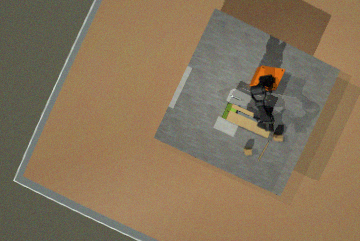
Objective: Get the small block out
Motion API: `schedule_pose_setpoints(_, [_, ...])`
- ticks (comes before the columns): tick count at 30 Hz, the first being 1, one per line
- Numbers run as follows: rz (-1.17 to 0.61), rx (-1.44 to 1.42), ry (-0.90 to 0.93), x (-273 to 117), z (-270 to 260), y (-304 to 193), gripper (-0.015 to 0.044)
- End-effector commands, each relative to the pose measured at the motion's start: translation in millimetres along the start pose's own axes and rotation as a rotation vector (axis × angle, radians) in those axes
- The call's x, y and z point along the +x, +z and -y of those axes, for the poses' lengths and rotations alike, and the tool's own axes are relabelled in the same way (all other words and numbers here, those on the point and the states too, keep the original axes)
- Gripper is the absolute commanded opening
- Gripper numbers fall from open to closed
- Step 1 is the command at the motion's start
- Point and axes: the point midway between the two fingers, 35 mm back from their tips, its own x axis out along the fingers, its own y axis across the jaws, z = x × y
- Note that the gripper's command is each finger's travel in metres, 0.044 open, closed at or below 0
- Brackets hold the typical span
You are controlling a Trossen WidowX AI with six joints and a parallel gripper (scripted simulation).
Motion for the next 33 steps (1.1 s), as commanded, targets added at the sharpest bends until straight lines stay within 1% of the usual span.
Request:
schedule_pose_setpoints(1, [-0.008, 0.005, 0.003, 1.7, -1.9, -8.5, 0.04])
schedule_pose_setpoints(9, [-0.009, 0.005, 0.003, 3.0, -2.2, -20.1, 0.04])
schedule_pose_setpoints(11, [-0.008, 0.004, 0.003, -8.8, -2.9, -24.0, 0.04])
schedule_pose_setpoints(16, [-0.004, -0.001, 0.0, -54.5, -0.6, -36.5, 0.04])
schedule_pose_setpoints(21, [-0.007, -0.006, 0.017, -54.0, -3.1, -37.4, 0.04])
schedule_pose_setpoints(22, [-0.005, -0.025, 0.018, -54.0, -2.9, -37.7, 0.0374])
schedule_pose_setpoints(23, [0.001, -0.081, 0.02, -53.8, -2.3, -38.6, 0.0348])
schedule_pose_setpoints(25, [0.023, -0.285, 0.027, -53.2, 0.1, -41.7, 0.0295])
schedule_pose_setpoints(26, [0.035, -0.397, 0.03, -52.8, 1.4, -43.4, 0.0285])
schedule_pose_setpoints(33, [0.132, -1.174, 0.018, -50.9, 9.8, -54.5, 0.0285])
